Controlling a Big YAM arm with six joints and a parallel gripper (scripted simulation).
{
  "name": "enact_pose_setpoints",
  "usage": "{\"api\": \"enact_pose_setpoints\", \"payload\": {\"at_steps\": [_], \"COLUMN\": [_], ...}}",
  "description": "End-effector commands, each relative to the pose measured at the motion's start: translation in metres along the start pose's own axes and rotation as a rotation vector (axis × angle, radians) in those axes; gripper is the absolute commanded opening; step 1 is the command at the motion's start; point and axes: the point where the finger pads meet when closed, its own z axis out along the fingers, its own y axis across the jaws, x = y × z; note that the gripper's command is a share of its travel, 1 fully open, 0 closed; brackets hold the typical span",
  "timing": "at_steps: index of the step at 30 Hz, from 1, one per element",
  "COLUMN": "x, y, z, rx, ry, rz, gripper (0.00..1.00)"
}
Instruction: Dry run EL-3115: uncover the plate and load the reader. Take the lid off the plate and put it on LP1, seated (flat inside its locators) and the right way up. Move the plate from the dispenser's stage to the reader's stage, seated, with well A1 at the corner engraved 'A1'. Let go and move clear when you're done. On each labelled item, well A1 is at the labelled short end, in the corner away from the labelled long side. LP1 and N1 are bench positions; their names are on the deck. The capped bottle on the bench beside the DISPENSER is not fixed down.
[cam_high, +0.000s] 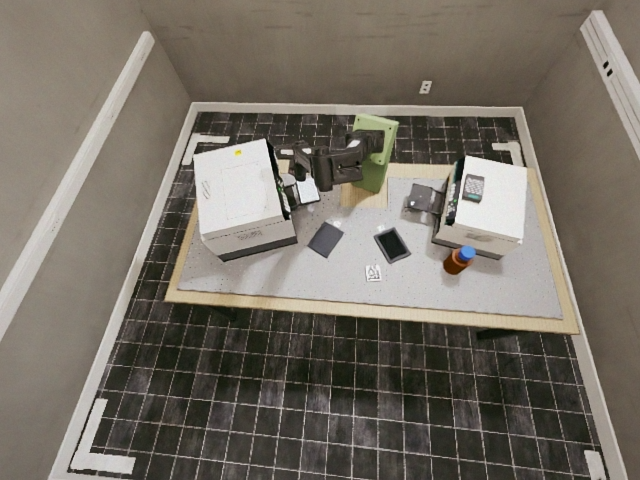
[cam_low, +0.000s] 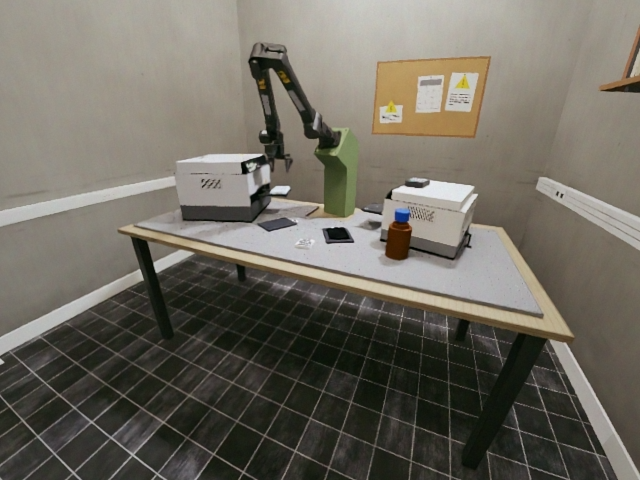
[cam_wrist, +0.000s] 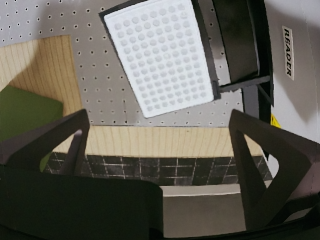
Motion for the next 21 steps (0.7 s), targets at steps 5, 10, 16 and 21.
{"api": "enact_pose_setpoints", "payload": {"at_steps": [5,10,16,21], "x": [-0.0005,-0.001,-0.0027,-0.0071], "y": [0.0043,0.0047,0.0045,-0.0048], "z": [0.0063,0.0062,0.0051,0.0044], "rx": [0.001,0.006,0.012,0.017], "ry": [-0.003,-0.003,-0.006,-0.02], "rz": [0.221,0.349,0.43,0.566], "gripper": [1.0,1.0,1.0,1.0]}}
